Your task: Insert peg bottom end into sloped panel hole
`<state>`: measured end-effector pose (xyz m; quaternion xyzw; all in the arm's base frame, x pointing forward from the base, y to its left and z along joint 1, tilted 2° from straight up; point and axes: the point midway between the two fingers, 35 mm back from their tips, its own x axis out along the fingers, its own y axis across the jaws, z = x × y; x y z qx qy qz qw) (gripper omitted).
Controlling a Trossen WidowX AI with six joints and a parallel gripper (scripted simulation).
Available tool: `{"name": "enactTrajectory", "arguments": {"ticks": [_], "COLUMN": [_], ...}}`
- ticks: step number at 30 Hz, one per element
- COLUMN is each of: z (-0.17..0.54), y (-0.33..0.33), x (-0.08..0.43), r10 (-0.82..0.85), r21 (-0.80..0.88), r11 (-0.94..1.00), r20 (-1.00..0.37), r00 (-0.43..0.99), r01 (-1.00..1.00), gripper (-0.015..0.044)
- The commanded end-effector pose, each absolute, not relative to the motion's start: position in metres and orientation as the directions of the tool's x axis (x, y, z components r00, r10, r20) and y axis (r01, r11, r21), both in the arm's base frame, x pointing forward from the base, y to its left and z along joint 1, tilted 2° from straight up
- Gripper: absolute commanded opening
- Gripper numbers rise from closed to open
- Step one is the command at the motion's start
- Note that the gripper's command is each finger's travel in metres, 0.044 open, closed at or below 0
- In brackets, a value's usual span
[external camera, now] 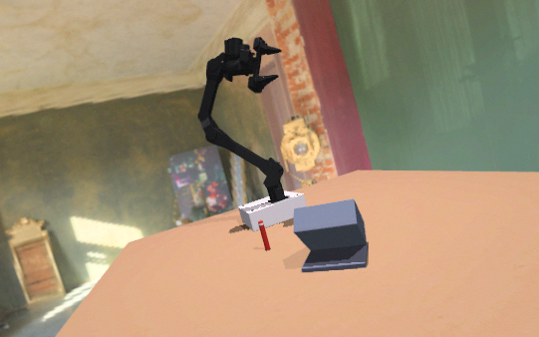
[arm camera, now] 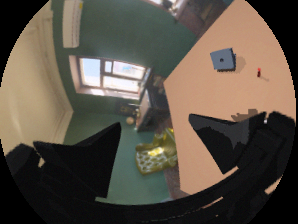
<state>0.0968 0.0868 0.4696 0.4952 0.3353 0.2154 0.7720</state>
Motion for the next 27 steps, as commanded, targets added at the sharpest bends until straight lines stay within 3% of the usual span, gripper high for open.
{"name": "enactTrajectory", "arguments": {"ticks": [1, 27], "z": [0.461, 0.404], "y": [0.099, 0.122], "x": [0.109, 0.189], "r10": [0.619, 0.340], "r21": [0.900, 0.823], "r11": [0.432, 0.359], "r20": [-0.349, -0.555], "r00": [0.704, 0.759], "r01": [0.066, 0.441], "gripper": [0.0440, 0.0440]}}
